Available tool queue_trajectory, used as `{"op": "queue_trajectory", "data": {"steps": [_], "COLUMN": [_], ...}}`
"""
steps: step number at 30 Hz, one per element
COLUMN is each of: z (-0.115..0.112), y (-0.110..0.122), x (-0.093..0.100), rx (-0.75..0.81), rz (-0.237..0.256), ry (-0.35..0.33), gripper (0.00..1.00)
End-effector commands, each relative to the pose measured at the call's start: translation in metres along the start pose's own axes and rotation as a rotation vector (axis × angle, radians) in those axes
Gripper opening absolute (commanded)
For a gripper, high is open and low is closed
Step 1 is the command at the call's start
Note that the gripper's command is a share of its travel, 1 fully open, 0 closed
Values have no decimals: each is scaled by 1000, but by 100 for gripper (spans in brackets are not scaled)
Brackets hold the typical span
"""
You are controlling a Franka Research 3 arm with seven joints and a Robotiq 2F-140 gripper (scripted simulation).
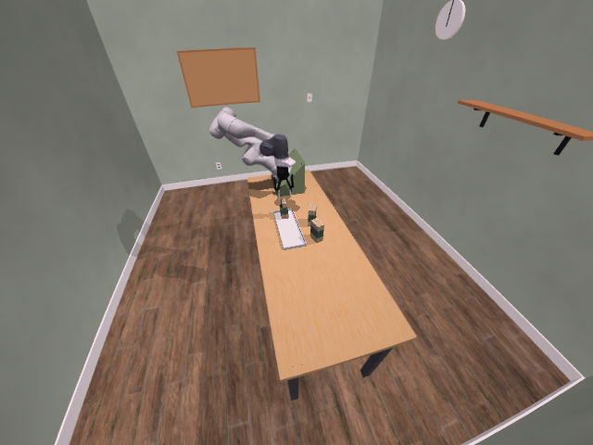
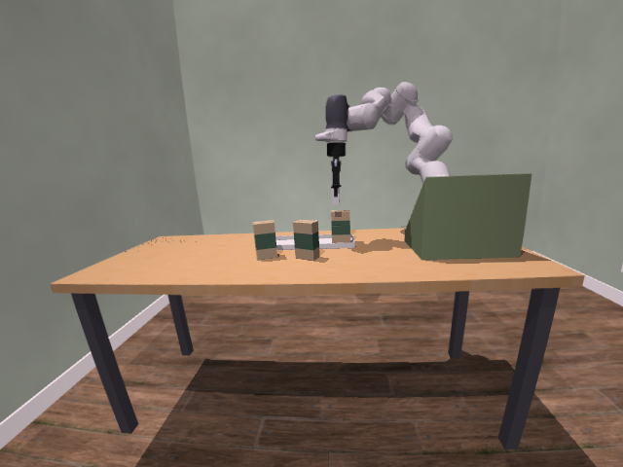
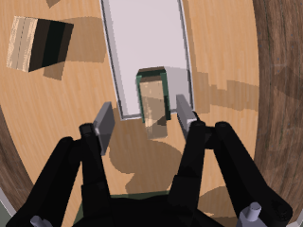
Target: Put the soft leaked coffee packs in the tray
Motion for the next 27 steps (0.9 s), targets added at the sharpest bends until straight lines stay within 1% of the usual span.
{"op": "queue_trajectory", "data": {"steps": [1,9,11,12,14,17,20,21,26,27], "z": [-9,-9,-3,5,30,80,80,96,122,123], "y": [4,4,0,-4,-18,-57,-57,-73,-102,-104], "x": [-2,-2,-1,0,2,2,2,0,-5,-5], "rx": [23,23,9,-9,-64,-186,-186,-229,-302,-307], "rz": [-14,-14,-15,-15,-17,-19,-19,-20,-21,-21], "ry": [-43,-43,-42,-42,-41,-40,-40,-39,-39,-39], "gripper": [53,53,53,53,53,53,53,53,53,53]}}
Point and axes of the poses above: the point where the finger pads meet when closed, its own x axis back along the fingers, its own y axis across the jaws, z = x × y, the point moved 8 cm from there along x, back along the fingers, and after that the axes turned 15 degrees about x, right-handed, at the moved point
